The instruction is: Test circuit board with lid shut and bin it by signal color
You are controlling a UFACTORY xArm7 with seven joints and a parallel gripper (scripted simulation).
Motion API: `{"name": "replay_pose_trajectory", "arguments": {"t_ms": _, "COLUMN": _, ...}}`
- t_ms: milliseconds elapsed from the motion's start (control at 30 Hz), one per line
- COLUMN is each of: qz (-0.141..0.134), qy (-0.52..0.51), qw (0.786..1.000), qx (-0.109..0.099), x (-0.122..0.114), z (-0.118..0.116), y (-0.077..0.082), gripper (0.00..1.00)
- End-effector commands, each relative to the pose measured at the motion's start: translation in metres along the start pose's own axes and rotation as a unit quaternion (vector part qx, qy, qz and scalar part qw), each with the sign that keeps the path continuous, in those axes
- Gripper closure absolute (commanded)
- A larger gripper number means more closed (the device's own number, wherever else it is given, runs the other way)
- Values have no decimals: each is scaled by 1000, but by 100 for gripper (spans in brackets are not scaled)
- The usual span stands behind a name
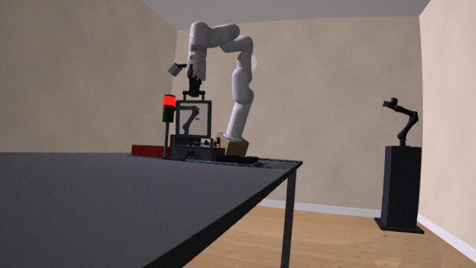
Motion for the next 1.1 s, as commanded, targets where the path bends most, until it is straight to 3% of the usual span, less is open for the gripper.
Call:
{"name": "replay_pose_trajectory", "arguments": {"t_ms": 0, "qz": 1, "qy": -1, "qw": 1000, "qx": 2, "x": 1, "z": -3, "y": 1, "gripper": 100}}
{"name": "replay_pose_trajectory", "arguments": {"t_ms": 1067, "qz": 0, "qy": -1, "qw": 1000, "qx": 2, "x": 1, "z": -9, "y": 0, "gripper": 100}}
Point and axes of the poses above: the point where the finger pads meet when closed, its own y axis back along the fingers, its own z axis across the jaws, x = y × z, the point moved 10 cm from there along y, back along the fingers, and after that the axes turned 1 degree about -y, right-handed, at the moved point
